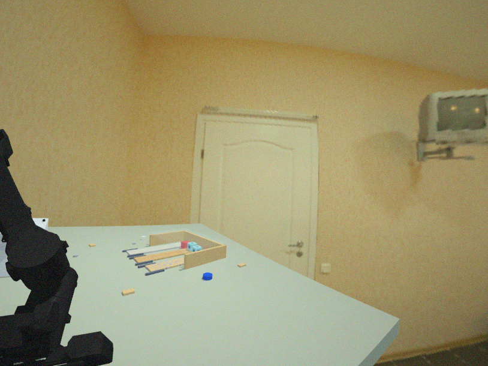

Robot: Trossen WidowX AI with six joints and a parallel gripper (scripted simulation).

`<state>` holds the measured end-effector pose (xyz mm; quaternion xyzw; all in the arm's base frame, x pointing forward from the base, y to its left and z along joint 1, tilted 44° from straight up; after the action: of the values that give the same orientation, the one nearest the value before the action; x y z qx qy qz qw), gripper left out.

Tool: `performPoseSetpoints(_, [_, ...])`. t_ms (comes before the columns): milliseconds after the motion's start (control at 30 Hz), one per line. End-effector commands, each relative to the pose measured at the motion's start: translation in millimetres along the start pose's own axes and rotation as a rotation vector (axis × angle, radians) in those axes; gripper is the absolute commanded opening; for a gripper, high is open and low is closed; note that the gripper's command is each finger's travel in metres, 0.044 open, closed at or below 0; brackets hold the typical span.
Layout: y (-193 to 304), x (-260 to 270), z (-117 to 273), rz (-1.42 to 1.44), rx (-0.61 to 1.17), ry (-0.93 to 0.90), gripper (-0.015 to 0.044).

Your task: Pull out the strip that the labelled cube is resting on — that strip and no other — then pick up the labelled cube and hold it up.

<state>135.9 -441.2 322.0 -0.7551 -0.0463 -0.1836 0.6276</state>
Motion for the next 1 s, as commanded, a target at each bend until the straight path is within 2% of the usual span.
performPoseSetpoints(0, [36.9,40.7,48.0,0.066,0.104,-0.108,0.04])
performPoseSetpoints(267, [93.5,94.9,147.4,0.226,0.259,-0.331,0.04])
performPoseSetpoints(500, [133.1,118.0,248.2,0.411,0.356,-0.558,0.04])
performPoseSetpoints(733, [161.3,113.4,355.2,0.622,0.4,-0.814,0.04])
performPoseSetpoints(967, [178.2,78.0,458.9,0.858,0.371,-1.101,0.04])
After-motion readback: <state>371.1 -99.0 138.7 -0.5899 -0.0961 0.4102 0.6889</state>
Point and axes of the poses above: the point midway between the two fingers, 35 mm back from their tips, its own z axis back along the fingers, its own x axis across the jaws, y = z × x, the point moved 1 cm from there along z, back along the fingers, and after that the axes turned 5 degrees about -z, right-handed, at the moved point
